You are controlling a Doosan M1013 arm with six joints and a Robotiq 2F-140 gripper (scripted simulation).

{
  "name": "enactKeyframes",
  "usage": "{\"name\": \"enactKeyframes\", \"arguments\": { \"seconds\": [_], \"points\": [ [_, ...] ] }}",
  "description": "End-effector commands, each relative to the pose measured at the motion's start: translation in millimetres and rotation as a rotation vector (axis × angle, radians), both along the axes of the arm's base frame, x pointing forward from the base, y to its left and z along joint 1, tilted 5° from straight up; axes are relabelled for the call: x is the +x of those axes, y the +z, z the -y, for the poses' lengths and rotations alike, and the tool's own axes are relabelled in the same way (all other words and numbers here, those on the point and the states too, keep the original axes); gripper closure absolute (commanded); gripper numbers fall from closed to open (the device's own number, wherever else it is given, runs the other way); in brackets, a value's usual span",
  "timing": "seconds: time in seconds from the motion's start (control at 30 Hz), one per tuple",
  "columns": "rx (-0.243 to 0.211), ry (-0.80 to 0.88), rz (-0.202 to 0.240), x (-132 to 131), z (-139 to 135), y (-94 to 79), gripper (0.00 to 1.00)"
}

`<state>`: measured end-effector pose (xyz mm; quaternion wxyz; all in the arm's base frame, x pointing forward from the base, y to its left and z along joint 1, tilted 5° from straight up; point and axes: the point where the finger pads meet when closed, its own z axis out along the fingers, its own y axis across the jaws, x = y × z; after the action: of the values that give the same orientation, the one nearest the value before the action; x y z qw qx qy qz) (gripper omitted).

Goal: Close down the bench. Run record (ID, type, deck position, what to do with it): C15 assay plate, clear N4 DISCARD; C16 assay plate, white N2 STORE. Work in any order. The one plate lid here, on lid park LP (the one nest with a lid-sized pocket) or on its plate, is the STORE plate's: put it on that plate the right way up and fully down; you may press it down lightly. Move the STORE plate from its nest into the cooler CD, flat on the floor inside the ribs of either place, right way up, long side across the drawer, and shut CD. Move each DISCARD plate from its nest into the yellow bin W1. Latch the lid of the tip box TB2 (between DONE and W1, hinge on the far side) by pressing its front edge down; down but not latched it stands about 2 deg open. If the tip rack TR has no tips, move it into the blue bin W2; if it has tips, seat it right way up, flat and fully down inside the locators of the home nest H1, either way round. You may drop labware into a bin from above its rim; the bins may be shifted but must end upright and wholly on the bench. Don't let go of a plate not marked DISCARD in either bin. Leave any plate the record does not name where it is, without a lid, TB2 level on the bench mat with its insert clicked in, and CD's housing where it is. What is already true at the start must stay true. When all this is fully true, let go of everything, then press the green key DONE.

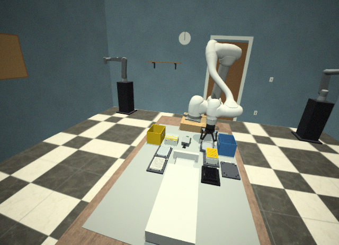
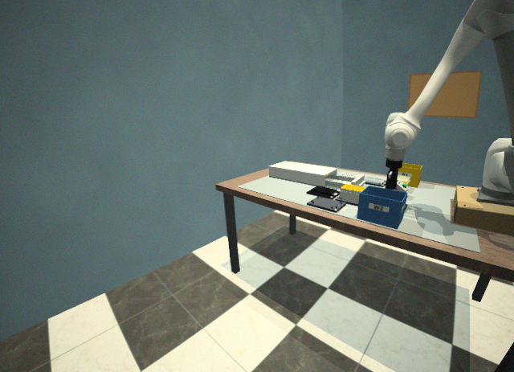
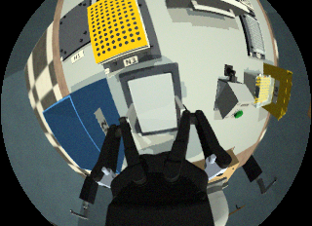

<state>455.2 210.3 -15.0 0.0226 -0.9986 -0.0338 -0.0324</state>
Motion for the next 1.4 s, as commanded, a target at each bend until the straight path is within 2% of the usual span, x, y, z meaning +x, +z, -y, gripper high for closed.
{"name": "enactKeyframes", "arguments": {
  "seconds": [0.0,1.37],
  "points": [
    [0.0,0.0,0.0,0.0,0.0,-0.1,1.0],
    [0.0,0.0,0.0,-0.5,0.3,6.5,1.0]
  ]
}}
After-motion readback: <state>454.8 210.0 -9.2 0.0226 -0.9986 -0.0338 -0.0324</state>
